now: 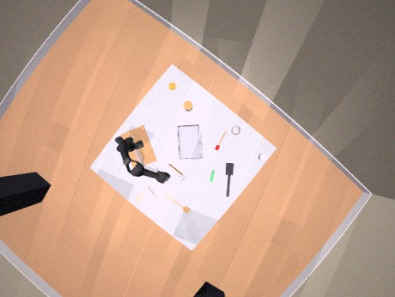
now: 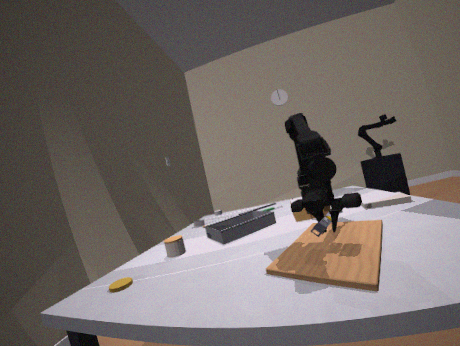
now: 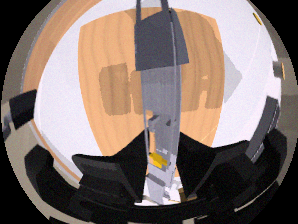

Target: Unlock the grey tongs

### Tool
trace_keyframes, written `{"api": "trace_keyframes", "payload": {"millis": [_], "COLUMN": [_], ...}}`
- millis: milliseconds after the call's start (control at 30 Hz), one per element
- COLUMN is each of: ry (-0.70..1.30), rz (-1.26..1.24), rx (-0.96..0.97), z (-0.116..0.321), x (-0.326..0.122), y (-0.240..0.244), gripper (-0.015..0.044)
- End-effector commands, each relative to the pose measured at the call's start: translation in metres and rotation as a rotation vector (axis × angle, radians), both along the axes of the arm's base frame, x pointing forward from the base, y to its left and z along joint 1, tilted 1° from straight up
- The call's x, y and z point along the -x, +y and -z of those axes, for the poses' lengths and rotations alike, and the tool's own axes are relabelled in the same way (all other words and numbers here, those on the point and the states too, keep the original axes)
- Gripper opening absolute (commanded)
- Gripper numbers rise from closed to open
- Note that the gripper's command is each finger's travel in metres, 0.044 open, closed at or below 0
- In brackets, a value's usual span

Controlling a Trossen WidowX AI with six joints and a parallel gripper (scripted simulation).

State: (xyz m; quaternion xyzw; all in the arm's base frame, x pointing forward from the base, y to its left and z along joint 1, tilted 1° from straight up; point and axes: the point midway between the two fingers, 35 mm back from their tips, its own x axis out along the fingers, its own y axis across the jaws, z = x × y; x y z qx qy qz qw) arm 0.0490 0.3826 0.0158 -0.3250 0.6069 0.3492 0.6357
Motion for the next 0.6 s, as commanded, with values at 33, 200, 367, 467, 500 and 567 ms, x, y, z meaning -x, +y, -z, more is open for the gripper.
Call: {"api": "trace_keyframes", "payload": {"millis": [33,200,367,467,500,567], "ry": [0.000,0.000,0.000,-0.001,-0.001,-0.002], "rz": [0.000,0.000,0.000,0.000,0.000,0.001], "rx": [0.000,0.000,0.000,0.000,0.001,0.001], "z": [0.000,0.000,0.000,-0.009,-0.015,-0.028], "x": [0.000,0.000,0.000,-0.015,-0.025,-0.048], "y": [0.000,0.000,0.000,-0.006,-0.010,-0.021], "gripper": [0.0217,0.0349,0.0440,0.0440,0.0440,0.0440]}}
